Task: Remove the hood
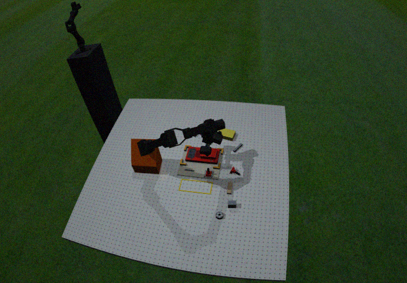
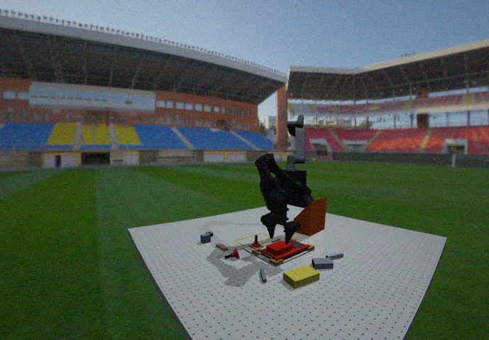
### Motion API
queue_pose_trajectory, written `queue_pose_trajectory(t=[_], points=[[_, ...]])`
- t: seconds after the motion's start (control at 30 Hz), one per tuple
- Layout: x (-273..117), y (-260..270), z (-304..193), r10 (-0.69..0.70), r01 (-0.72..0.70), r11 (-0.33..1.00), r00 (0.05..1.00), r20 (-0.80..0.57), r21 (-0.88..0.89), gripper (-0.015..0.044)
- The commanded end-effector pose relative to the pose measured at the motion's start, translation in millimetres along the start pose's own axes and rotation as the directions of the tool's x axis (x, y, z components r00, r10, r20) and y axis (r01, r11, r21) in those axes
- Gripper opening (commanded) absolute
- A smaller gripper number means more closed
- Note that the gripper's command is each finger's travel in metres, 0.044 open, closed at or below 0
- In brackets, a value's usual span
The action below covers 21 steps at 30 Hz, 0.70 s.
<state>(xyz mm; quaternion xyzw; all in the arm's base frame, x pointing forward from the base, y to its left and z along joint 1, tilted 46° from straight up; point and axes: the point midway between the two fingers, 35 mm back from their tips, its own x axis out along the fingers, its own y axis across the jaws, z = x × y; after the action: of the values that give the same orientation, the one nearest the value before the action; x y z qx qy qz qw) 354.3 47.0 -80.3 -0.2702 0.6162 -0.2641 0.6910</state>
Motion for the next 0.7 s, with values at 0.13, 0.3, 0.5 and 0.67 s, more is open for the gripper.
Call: queue_pose_trajectory(t=[0.13, 0.3, 0.5, 0.67], points=[[10, 0, -4, -0.010, 0.010, 1.000, 1.000, -0.006, -0.011, 0.0440], [15, -1, -4, -0.011, 0.011, 1.000, 1.000, -0.006, -0.011, 0.0440], [17, -1, -4, -0.011, 0.011, 1.000, 1.000, -0.006, -0.011, 0.0440], [18, -1, -4, -0.011, 0.011, 1.000, 1.000, -0.006, -0.011, 0.0440]])
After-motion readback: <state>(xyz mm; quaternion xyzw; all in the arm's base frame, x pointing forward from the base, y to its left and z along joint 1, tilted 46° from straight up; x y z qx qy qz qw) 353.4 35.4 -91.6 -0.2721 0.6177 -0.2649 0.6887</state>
